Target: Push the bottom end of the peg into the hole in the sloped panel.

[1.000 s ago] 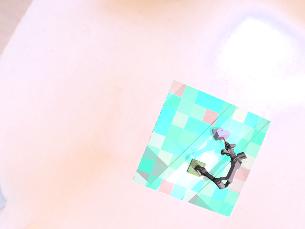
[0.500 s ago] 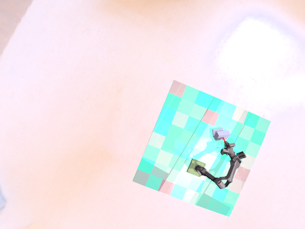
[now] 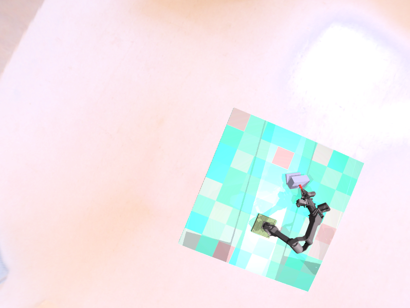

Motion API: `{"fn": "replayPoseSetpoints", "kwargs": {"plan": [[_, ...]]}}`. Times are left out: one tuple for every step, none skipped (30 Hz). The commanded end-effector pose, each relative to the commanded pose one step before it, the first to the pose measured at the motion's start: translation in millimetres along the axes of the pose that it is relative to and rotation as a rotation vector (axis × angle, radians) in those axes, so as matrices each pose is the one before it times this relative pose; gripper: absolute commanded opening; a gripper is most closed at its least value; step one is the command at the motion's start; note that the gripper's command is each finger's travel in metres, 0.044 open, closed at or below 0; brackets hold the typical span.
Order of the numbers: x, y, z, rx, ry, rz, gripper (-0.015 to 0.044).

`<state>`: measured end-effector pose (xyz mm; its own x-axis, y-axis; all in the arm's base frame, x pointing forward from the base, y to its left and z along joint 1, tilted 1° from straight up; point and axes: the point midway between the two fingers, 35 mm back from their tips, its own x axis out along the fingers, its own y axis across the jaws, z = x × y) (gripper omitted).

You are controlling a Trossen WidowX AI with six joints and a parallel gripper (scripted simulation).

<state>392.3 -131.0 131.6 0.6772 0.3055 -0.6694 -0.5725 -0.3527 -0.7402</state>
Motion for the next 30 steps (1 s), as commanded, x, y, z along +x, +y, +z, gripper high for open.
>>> {"fn": "replayPoseSetpoints", "kwargs": {"plan": [[3.01, 1.30, -0.44, 0.0076, 0.00119, 0.00463, 0.0000], [0.52, -0.06, -0.01, 0.0000, 0.00000, -0.00004, 0.0000], [0.56, -0.06, -0.01, 0.0000, 0.00000, -0.00005, 0.0000], [0.51, -0.05, -0.01, 0.0000, 0.00000, -0.00004, 0.0000], [0.56, -0.05, -0.01, 0.0000, 0.00000, -0.00005, 0.0000], [0.52, -0.05, 0.00, 0.0000, 0.00000, -0.00004, 0.0000], [0.56, -0.05, 0.00, 0.0000, 0.00000, -0.00004, 0.0000], [0.51, -0.04, 0.00, 0.0000, 0.00000, -0.00004, 0.0000], [0.55, -0.04, 0.00, 0.0000, 0.00000, -0.00004, 0.0000], [0.51, -0.04, 0.00, 0.0000, 0.00000, -0.00004, 0.0000], [0.56, -0.03, 0.00, 0.0000, 0.00000, -0.00004, 0.0000], [0.52, -0.03, 0.00, 0.0000, 0.00000, -0.00004, 0.0000], [0.57, -0.02, 0.00, 0.0000, 0.00000, -0.00004, 0.0000], [0.53, -0.02, 0.00, 0.0000, 0.00000, -0.00004, 0.0000], [0.58, -0.02, 0.01, 0.0000, 0.00000, -0.00004, 0.0000], [0.53, -0.02, 0.01, 0.0000, 0.00000, -0.00004, 0.0000], [0.57, -0.02, 0.01, 0.0000, 0.00000, -0.00004, 0.0000], [0.52, -0.02, 0.01, 0.0000, 0.00000, -0.00004, 0.0000], [0.58, -0.01, 0.01, 0.0000, 0.00000, -0.00004, 0.0000], [0.53, -0.01, 0.01, 0.0000, 0.00000, -0.00004, 0.0000], [0.58, -0.01, 0.01, 0.0000, 0.00000, -0.00004, 0.0000], [0.53, -0.01, 0.01, 0.0000, 0.00000, -0.00004, 0.0000], [0.54, 0.03, 0.01, 0.0000, 0.00000, -0.00004, 0.0000], [0.48, 0.03, 0.01, 0.0000, 0.00000, -0.00003, 0.0000], [0.48, 0.08, 0.01, 0.0000, 0.00000, -0.00003, 0.0000], [0.45, 0.07, 0.01, 0.0000, 0.00000, -0.00003, 0.0000], [0.43, 0.13, 0.01, 0.0000, 0.00000, -0.00002, 0.0000], [0.41, 0.12, 0.01, 0.0000, 0.00000, -0.00002, 0.0000], [0.54, 0.20, 0.01, 0.0000, 0.00000, -0.00003, 0.0000], [0.24, 0.09, 0.00, 0.0000, 0.00000, -0.00001, 0.0000]]}}
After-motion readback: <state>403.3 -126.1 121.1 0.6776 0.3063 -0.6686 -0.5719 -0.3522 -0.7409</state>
